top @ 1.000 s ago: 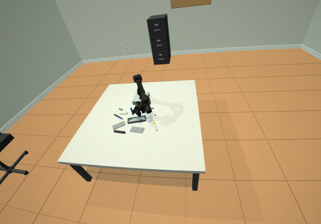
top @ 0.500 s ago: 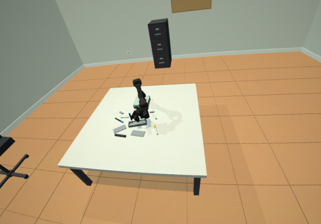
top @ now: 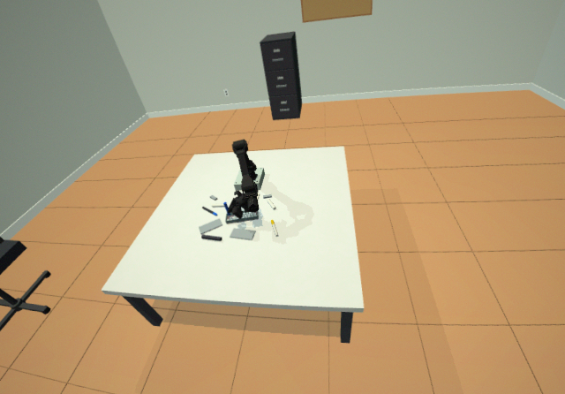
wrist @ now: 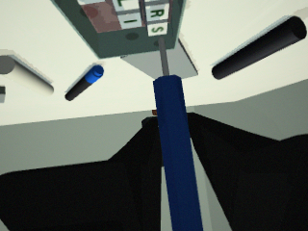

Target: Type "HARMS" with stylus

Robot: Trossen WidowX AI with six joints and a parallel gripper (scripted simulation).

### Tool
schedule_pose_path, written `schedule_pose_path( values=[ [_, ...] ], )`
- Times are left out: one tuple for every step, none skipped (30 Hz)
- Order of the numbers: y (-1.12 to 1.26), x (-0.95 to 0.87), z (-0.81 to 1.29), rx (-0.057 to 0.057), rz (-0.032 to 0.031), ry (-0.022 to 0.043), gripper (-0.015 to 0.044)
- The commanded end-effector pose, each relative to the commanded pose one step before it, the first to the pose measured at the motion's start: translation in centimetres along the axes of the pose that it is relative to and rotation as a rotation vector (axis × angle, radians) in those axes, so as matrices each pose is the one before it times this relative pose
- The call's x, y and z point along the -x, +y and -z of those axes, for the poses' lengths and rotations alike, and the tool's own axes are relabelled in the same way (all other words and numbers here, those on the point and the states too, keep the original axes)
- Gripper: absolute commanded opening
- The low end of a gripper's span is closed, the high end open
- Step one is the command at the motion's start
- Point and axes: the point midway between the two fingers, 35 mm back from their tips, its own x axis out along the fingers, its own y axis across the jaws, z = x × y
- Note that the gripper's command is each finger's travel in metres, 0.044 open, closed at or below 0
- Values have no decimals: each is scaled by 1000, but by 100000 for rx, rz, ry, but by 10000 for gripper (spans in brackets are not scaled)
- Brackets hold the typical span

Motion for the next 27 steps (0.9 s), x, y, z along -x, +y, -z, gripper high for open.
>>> schedule_pose_path(
  values=[
    [62,-207,-218,493,43,542,26],
    [7,-60,-89,1,0,1,52],
    [0,-10,-17,0,0,0,79],
    [0,-20,-35,0,0,0,81],
    [0,9,16,0,0,0,81],
    [0,-9,-15,0,0,0,81],
    [0,-18,-32,0,0,0,81],
    [0,-22,-38,0,0,0,81],
    [0,-30,-52,0,0,0,81],
    [0,-39,-67,0,0,0,81],
    [1,-49,-85,1,0,0,81],
    [1,-51,-89,1,0,0,81],
    [1,-37,-65,0,0,0,81],
    [0,-28,-49,0,0,0,81],
    [0,-37,-64,0,0,0,81],
    [0,-35,-61,0,0,0,81],
    [0,-28,-48,0,0,0,81],
    [0,-37,-64,0,0,0,81],
    [0,-35,-62,0,0,0,81],
    [0,-13,-22,0,0,0,81],
    [0,0,0,0,0,0,81],
    [0,-11,-19,0,0,0,81],
    [0,-18,-31,0,0,0,81],
    [0,-27,-47,0,0,0,81],
    [0,-40,-70,0,0,0,81],
    [0,-29,-50,0,0,0,81],
    [0,-32,-55,0,0,0,81]
  ],
)
